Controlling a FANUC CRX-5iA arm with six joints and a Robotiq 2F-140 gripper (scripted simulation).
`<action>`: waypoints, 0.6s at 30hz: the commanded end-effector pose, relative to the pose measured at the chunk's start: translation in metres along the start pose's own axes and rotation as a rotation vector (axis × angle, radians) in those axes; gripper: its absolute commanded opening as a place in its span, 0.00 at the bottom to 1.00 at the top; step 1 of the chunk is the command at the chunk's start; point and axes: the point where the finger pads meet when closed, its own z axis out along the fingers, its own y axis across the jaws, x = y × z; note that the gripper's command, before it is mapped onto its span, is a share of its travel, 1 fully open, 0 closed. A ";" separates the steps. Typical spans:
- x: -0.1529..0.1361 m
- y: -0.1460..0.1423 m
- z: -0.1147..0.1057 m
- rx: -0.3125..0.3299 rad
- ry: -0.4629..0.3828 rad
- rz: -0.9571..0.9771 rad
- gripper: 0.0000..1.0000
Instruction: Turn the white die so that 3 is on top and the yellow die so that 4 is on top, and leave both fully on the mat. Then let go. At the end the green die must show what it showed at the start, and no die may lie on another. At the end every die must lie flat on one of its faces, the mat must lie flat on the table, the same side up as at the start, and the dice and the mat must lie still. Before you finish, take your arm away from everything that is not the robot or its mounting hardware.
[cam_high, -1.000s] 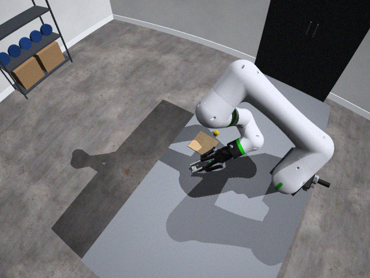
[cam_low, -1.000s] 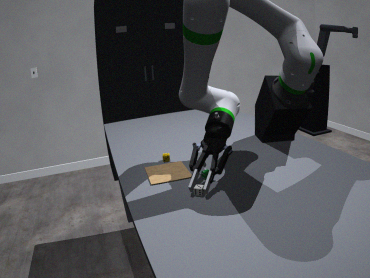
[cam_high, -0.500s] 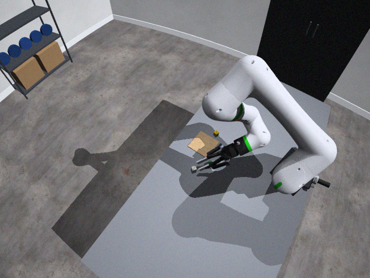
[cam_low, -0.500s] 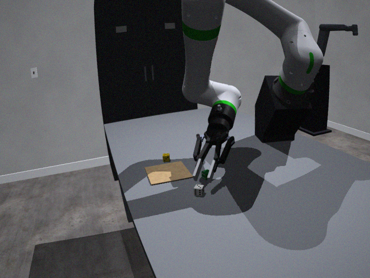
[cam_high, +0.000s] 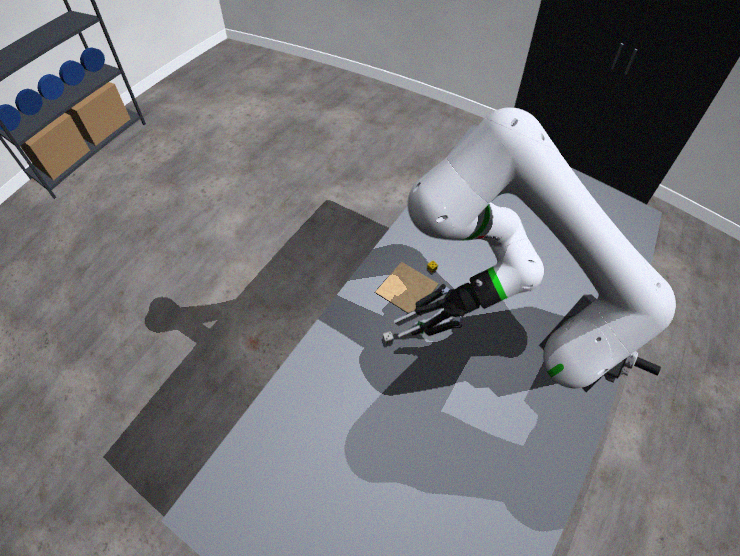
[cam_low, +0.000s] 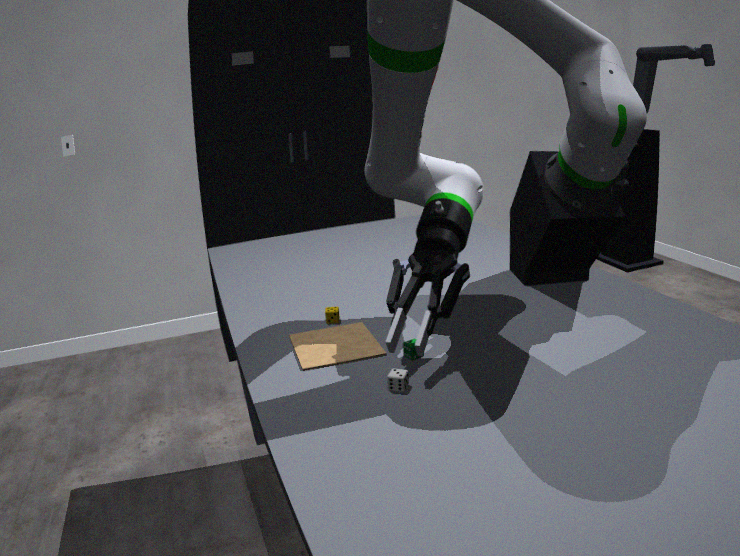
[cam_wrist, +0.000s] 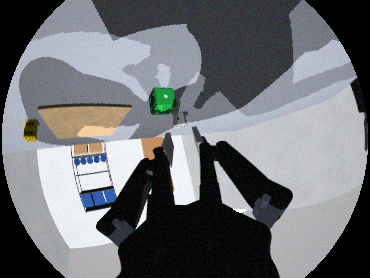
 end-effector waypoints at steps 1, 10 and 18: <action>-0.012 0.000 -0.007 0.000 0.000 0.000 0.25; -0.037 0.000 -0.020 0.000 0.000 0.000 0.25; -0.042 0.000 -0.023 0.000 0.002 0.000 0.25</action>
